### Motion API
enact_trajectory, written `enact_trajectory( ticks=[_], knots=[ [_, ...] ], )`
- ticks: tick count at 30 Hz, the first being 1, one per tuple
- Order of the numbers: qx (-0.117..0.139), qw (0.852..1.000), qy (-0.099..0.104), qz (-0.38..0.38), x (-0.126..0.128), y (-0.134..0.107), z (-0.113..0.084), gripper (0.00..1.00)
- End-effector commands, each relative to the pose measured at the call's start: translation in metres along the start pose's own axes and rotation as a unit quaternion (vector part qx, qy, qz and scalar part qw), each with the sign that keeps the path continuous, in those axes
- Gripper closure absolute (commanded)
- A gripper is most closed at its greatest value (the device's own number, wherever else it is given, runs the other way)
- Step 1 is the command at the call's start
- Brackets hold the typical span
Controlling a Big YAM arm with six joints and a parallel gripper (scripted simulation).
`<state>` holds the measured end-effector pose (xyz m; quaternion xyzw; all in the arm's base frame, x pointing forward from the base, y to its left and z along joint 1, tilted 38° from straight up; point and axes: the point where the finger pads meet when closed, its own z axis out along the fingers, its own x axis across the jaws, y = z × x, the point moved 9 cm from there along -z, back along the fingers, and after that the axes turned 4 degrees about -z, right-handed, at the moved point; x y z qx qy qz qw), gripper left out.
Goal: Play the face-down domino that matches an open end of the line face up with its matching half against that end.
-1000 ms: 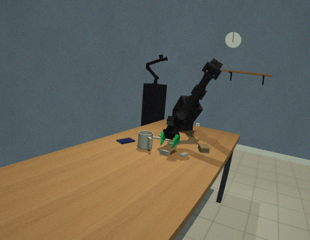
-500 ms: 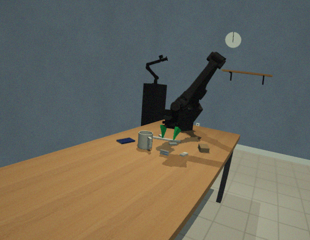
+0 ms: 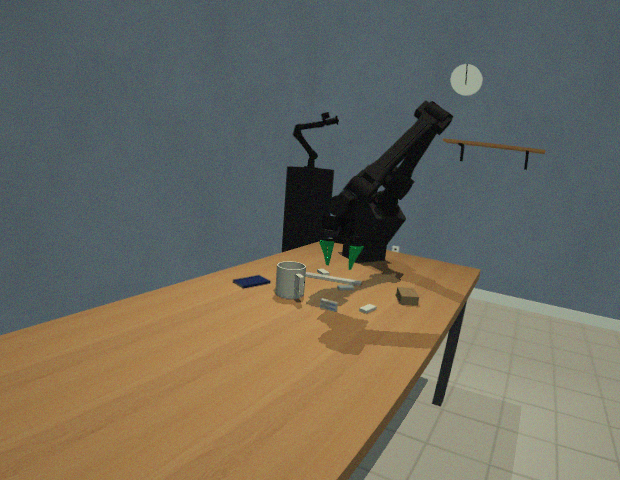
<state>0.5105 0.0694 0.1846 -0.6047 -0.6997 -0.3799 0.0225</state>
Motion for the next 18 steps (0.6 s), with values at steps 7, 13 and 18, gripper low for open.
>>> enact_trajectory(
  ticks=[7,13,18],
  knots=[
    [0.059,0.997,-0.009,-0.051,-0.006,0.043,-0.021,0.24],
    [0.065,0.997,-0.005,-0.045,-0.004,0.045,-0.021,0.24],
    [0.087,0.995,-0.006,-0.058,-0.013,0.048,-0.021,0.24]
  ],
)
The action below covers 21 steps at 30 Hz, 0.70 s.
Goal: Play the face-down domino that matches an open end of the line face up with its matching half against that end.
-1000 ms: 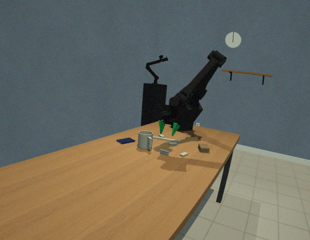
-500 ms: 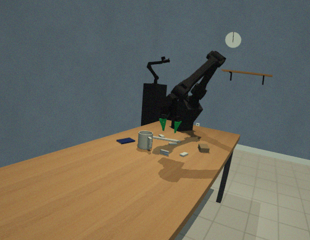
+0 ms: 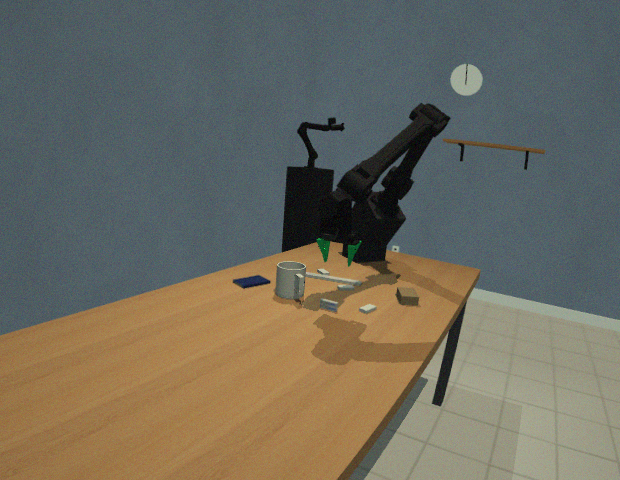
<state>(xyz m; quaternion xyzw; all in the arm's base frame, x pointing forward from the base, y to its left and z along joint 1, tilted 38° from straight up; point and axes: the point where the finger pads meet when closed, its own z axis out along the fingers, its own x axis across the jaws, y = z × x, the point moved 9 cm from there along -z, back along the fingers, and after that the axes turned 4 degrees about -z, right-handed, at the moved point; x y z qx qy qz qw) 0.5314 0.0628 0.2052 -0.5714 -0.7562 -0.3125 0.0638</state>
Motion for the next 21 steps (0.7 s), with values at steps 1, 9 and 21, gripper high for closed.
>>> enact_trajectory(
  ticks=[1,9,21],
  knots=[
    [-0.007,1.0,-0.007,-0.017,-0.014,0.016,-0.015,0.24],
    [0.0,1.0,-0.002,-0.008,-0.007,0.007,-0.005,0.24],
    [-0.025,1.0,-0.009,-0.013,-0.014,0.024,-0.024,0.24]
  ],
)
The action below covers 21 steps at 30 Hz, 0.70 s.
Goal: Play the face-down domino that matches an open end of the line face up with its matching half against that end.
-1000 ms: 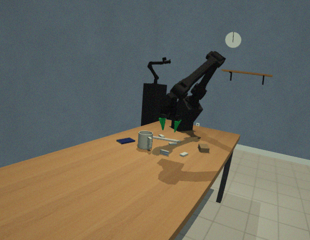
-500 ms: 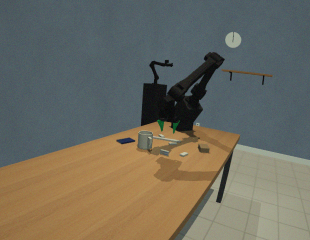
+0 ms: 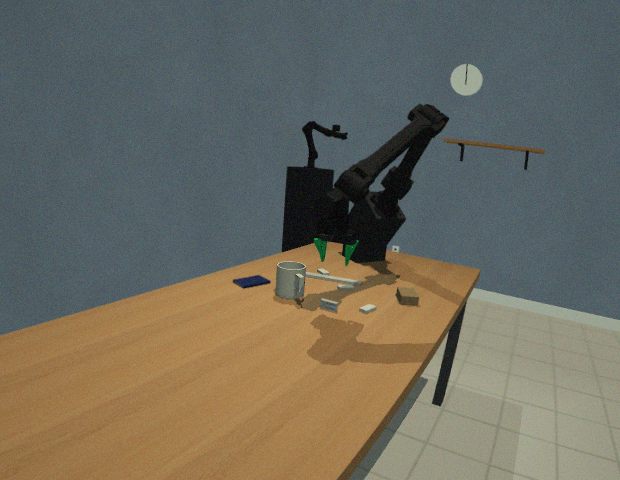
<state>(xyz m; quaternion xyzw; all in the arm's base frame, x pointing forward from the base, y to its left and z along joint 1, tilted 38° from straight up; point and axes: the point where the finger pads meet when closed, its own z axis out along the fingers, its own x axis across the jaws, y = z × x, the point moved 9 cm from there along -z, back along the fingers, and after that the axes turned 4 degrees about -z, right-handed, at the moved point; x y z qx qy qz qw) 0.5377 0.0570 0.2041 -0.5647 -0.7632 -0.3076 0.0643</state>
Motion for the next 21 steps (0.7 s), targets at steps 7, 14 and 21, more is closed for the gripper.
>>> enact_trajectory(
  ticks=[7,14,21],
  knots=[
    [-0.021,1.0,-0.005,0.0,-0.003,0.011,-0.014,0.24],
    [-0.044,0.999,-0.01,0.002,-0.006,0.023,-0.028,0.24],
    [-0.017,1.0,-0.003,0.003,-0.002,0.007,-0.009,0.24]
  ],
)
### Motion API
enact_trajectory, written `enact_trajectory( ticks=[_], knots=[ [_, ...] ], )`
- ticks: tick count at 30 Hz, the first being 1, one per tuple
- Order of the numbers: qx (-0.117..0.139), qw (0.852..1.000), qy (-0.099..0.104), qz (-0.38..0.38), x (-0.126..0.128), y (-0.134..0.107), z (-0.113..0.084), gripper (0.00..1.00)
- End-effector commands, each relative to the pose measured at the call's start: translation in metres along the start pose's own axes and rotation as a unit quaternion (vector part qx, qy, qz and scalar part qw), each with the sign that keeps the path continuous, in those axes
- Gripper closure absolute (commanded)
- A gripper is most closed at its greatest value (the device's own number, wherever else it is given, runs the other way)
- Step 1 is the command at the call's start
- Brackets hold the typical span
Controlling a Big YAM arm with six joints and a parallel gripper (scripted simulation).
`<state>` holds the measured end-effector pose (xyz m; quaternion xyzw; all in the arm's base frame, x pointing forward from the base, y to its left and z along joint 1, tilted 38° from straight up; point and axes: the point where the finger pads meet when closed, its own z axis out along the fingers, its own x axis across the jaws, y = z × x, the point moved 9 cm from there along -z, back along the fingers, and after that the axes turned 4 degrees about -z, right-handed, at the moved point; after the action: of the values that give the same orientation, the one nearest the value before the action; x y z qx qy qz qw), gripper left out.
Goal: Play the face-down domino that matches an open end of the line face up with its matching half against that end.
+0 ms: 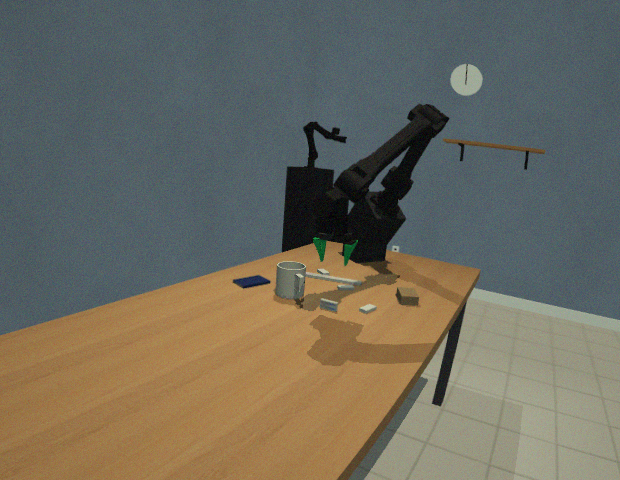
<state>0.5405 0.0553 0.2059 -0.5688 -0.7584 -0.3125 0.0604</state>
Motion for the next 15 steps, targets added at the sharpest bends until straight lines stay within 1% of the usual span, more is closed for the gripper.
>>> enact_trajectory(
  ticks=[1,9,15],
  knots=[
    [-0.013,1.0,-0.003,-0.001,0.0,0.006,-0.01,0.24],
    [-0.045,0.999,-0.01,0.001,-0.003,0.023,-0.03,0.24],
    [-0.045,0.999,-0.01,0.001,-0.003,0.023,-0.03,0.24]
  ],
)
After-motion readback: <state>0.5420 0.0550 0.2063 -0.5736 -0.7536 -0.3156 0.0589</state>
